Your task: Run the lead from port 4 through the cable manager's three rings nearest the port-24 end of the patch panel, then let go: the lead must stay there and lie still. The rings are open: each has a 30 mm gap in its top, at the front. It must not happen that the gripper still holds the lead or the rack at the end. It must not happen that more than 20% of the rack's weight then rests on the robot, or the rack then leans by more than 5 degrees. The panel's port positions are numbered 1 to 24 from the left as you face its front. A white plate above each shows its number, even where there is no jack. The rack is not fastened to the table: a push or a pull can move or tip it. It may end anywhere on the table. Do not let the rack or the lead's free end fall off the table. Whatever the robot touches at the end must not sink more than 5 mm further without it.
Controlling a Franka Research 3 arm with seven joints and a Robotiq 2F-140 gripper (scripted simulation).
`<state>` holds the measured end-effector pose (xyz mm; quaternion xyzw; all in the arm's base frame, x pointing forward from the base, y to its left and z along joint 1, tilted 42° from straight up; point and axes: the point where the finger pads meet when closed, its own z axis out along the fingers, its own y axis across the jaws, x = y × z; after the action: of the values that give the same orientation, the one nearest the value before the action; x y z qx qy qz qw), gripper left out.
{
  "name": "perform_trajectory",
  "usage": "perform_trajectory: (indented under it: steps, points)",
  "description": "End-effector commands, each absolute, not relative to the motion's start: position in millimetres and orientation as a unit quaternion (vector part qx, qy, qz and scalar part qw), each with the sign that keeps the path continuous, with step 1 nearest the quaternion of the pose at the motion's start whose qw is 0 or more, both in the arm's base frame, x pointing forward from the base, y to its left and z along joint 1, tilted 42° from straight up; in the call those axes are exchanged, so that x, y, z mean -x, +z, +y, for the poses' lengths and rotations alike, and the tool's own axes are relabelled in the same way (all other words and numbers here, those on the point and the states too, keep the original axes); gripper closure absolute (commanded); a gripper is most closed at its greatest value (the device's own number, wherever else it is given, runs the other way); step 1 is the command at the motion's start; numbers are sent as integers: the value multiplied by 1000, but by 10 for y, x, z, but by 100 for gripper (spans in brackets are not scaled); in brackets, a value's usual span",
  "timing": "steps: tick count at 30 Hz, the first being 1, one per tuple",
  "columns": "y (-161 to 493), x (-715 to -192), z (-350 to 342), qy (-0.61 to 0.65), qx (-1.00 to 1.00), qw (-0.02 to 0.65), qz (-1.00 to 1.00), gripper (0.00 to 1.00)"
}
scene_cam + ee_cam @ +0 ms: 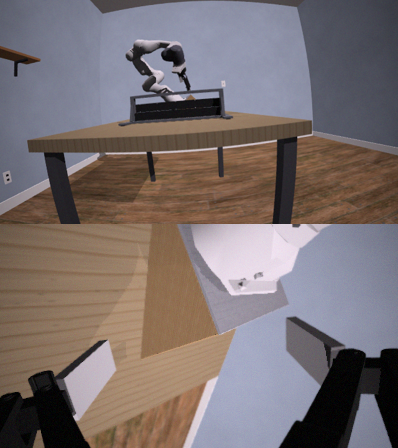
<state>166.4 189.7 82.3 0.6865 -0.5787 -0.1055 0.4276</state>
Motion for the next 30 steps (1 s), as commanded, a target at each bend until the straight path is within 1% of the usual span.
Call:
perform_trajectory:
  steps: [1, 21, 25, 30]
  points:
    - [824, -1664, 1897, -105, -686, 428, -579, 0]
    - [824, -1712, 1894, -107, -701, 433, -556, 0]
    - [820, -2006, 1880, -116, -770, 455, -432, 0]
    - [805, -2772, 1856, -97, -811, 463, -345, 0]
